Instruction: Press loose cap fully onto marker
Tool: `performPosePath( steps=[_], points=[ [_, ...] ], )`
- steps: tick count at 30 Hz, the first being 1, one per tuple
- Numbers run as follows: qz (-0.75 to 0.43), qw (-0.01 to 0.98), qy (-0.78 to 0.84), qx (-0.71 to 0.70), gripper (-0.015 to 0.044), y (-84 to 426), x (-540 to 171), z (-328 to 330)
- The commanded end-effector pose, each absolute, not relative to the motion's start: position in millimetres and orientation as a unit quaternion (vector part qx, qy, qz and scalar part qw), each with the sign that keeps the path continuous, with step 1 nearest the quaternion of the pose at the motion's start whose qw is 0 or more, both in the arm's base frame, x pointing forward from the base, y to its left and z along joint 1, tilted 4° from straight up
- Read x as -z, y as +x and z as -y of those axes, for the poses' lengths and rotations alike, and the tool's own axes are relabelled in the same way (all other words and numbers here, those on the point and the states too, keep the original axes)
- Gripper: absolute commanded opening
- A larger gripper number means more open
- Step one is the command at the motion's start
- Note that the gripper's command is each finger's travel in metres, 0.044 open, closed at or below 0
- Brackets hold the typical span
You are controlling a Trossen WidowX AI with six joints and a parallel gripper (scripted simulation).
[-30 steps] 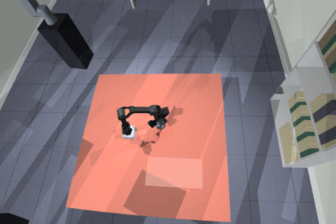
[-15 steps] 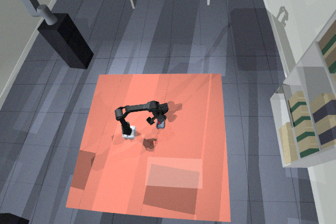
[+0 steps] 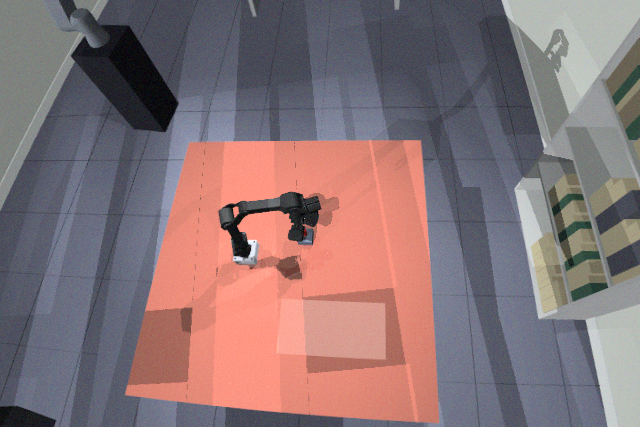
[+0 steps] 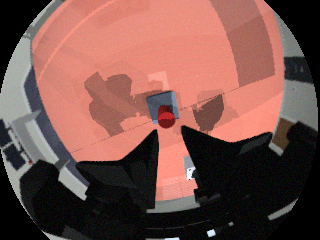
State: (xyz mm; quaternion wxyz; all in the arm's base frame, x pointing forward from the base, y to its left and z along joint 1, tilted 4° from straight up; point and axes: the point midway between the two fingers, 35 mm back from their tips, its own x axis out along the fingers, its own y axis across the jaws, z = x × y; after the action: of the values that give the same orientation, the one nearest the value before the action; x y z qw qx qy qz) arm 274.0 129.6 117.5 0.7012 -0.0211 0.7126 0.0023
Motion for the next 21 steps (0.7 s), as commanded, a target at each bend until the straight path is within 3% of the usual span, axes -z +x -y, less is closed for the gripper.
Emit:
performPosePath(
  steps=[1, 3, 21],
  points=[
    [-0.713, 0.698, -0.055, -0.038, 0.0046, 273.0, -114.9, -129.2],
    [-0.713, 0.698, -0.055, -0.038, 0.0, 273.0, -114.9, -129.2],
    [-0.713, 0.698, -0.055, -0.038, 0.0, 272.8, -102.6, -128.9]
  ],
)
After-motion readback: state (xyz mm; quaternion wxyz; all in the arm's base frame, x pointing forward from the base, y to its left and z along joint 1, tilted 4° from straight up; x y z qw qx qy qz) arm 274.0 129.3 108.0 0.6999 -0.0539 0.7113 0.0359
